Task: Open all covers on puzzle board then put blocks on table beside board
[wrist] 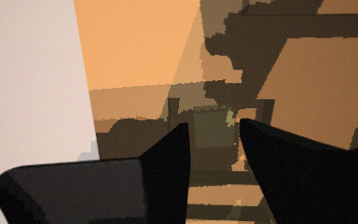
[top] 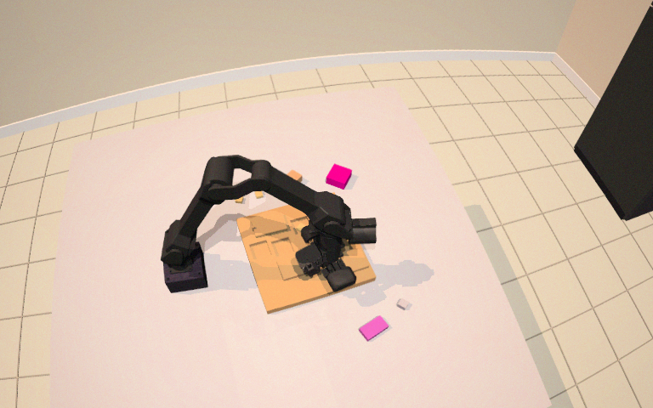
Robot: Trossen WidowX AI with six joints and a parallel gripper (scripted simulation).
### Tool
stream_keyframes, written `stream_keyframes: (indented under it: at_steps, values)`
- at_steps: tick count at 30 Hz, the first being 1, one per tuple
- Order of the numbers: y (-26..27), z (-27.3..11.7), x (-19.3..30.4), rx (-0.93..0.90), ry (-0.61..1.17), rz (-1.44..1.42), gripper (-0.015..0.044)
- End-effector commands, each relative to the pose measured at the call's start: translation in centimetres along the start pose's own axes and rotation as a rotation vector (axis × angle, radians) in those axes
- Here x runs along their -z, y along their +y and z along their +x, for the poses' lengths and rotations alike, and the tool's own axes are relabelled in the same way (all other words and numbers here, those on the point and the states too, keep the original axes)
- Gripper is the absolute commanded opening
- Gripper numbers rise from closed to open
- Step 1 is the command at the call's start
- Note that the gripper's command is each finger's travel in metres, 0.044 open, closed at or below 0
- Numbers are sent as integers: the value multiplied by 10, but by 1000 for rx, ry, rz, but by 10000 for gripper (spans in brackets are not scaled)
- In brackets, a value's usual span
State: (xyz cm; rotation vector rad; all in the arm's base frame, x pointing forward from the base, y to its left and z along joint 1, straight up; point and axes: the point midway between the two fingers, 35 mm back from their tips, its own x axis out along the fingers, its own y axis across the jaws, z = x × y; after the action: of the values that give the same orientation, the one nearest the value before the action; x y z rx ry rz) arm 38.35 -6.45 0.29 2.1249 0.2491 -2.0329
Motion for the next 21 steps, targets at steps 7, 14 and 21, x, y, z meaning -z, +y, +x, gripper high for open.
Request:
stream_keyframes:
  at_steps: [7,14,21]
  values:
    - [0,0,0,0,0,0,80]
    - [0,-5,0,0,0,0,80]
    - [1,-14,1,2,-1,0,80]
